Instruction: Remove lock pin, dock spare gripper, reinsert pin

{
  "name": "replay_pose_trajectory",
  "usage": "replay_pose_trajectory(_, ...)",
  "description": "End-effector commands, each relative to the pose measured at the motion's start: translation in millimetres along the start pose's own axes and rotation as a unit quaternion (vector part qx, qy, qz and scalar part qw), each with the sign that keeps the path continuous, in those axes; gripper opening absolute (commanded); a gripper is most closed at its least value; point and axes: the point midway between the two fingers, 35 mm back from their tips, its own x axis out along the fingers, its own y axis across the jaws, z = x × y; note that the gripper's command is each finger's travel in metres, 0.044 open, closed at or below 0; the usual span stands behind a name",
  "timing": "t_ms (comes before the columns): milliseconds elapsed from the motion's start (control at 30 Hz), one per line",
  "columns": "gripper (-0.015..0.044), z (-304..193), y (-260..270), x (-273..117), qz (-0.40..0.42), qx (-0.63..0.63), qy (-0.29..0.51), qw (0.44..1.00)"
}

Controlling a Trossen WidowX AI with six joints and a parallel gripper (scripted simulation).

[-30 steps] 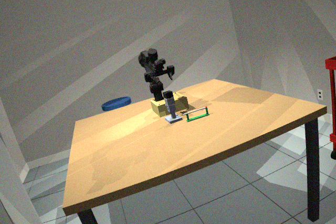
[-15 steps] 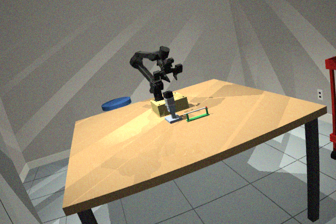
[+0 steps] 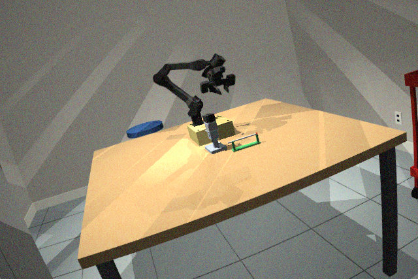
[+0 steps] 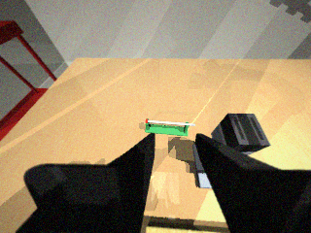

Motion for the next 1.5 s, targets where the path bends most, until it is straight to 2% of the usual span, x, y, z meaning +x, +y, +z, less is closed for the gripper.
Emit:
replay_pose_trajectory(0,0.0180,8.1,5.3,2.1,-0.014,-0.049,0.014,0.999)
replay_pose_trajectory(200,0.0180,31.8,18.9,30.7,-0.036,-0.256,0.121,0.958)
replay_pose_trajectory(400,0.0180,45.0,24.6,71.6,-0.008,-0.426,0.232,0.875)
replay_pose_trajectory(633,0.0180,47.4,16.6,131.1,0.083,-0.564,0.345,0.745)
replay_pose_trajectory(867,0.0180,33.9,-11.9,195.4,0.221,-0.632,0.416,0.616)
replay_pose_trajectory(1200,0.0180,28.2,-13.3,201.8,0.236,-0.636,0.419,0.604)
replay_pose_trajectory(1467,0.0180,-7.3,-11.7,227.3,0.236,-0.635,0.419,0.604)
